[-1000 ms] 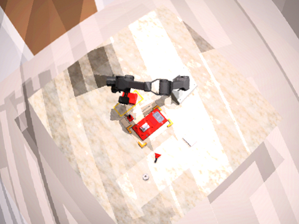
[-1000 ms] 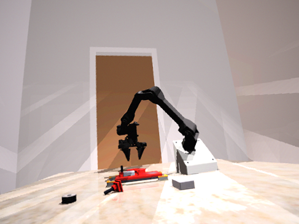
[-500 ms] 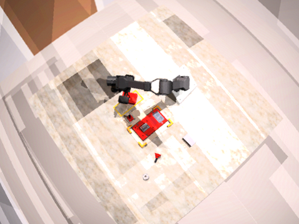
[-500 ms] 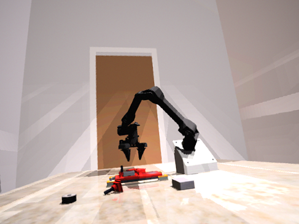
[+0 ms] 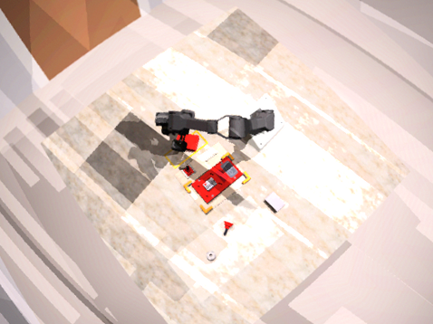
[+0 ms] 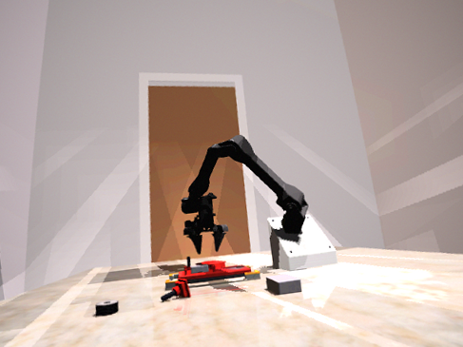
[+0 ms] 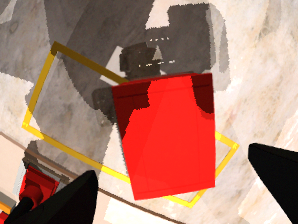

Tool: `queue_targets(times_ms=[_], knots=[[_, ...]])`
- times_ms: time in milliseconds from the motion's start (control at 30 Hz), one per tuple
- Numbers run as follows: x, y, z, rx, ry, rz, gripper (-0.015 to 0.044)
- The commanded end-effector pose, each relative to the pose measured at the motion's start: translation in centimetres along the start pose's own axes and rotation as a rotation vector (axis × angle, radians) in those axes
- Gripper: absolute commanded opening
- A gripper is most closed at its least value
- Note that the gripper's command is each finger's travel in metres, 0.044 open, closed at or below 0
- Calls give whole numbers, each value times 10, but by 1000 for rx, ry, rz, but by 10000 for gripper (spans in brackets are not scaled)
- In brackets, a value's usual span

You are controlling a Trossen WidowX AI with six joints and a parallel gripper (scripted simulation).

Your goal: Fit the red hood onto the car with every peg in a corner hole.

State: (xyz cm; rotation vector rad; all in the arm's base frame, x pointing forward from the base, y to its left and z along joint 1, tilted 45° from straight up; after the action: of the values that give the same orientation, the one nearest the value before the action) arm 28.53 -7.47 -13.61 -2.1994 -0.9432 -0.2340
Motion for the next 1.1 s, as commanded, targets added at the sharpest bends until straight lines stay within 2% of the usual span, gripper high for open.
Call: queue_targets(times_ms=[0, 1067], knots=[[-1, -2, 6, 7, 5, 8, 440], [-2, -4, 33, 9, 6, 7, 440]])
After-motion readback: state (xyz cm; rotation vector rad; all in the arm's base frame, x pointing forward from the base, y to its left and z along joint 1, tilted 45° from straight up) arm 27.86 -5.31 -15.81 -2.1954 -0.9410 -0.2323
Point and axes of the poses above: the point midway between the two fingers, 35 mm back from their tips, its own z axis out along the fingers, its own x axis across the jaws, y = z × x, the point moved 2 cm from there along -z, back along the fingers, and after that the axes turned 4 degrees about -z, right-handed, at the moved point
